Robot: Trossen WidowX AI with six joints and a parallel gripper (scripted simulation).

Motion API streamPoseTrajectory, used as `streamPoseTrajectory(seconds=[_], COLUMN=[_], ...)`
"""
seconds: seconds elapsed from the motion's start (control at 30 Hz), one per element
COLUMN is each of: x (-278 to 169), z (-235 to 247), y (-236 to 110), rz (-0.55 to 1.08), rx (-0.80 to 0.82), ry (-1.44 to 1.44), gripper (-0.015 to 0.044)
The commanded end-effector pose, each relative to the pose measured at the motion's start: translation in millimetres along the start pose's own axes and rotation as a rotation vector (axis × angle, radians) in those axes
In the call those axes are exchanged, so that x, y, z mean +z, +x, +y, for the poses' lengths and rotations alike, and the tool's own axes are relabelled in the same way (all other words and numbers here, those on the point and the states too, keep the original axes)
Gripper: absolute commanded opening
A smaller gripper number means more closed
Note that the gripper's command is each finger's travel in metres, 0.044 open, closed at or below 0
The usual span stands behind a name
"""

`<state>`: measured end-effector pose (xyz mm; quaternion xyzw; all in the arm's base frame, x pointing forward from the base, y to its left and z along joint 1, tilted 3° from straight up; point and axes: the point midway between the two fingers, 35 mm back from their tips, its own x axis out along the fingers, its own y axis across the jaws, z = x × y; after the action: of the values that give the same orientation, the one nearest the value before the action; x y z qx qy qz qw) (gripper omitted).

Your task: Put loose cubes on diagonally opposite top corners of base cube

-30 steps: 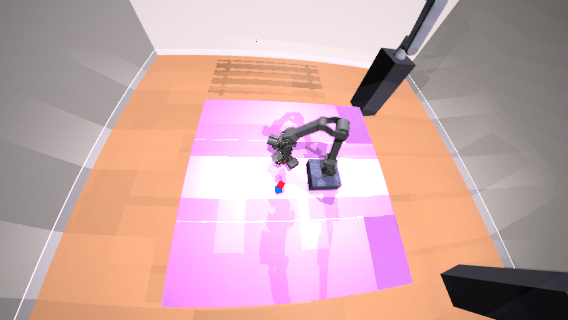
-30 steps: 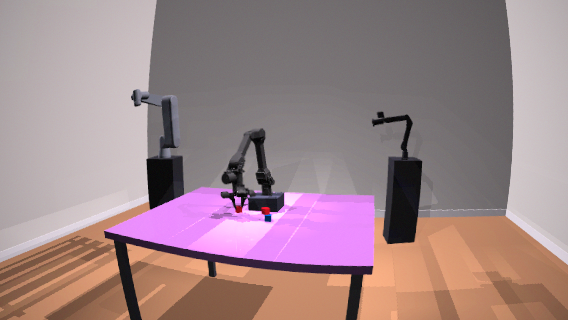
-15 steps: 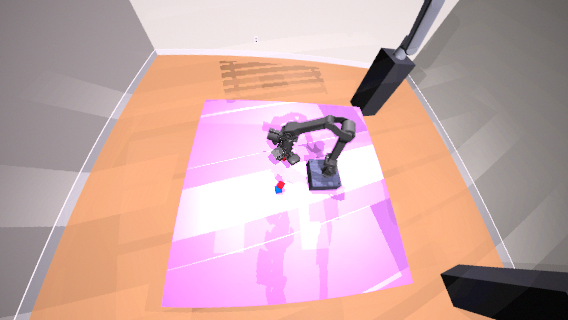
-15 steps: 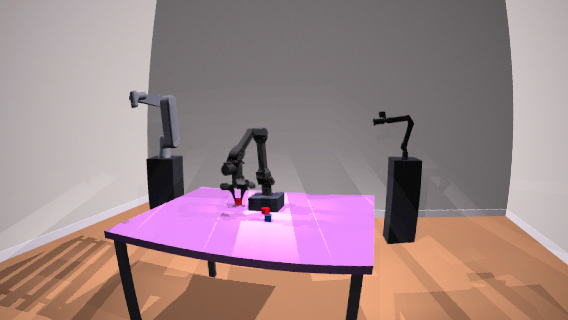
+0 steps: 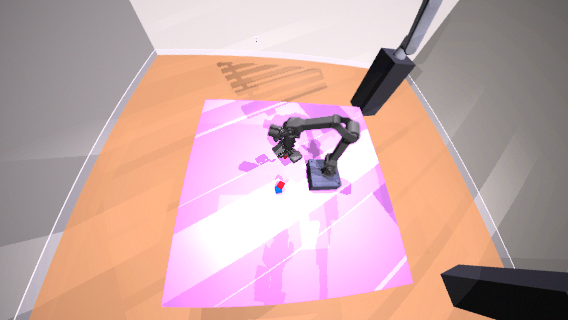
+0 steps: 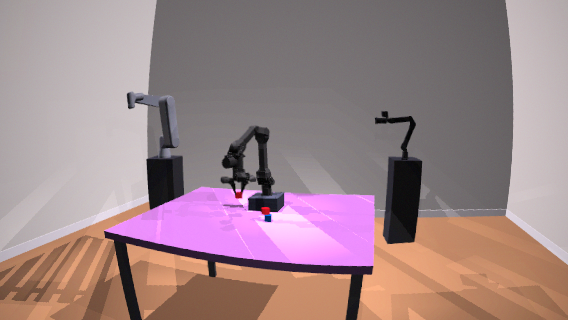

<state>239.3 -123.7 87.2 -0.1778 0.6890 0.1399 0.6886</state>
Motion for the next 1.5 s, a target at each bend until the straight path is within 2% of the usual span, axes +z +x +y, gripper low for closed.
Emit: streamPoseTrajectory(seconds=[0.0,1.47], x=[7.1,114.1], z=[2.3,80.1], y=[-2.5,2.6], rz=[-0.002,-0.013], rx=[-0.004,0.004], ry=[-0.01,-0.231], gripper=[0.0105,0.0105])
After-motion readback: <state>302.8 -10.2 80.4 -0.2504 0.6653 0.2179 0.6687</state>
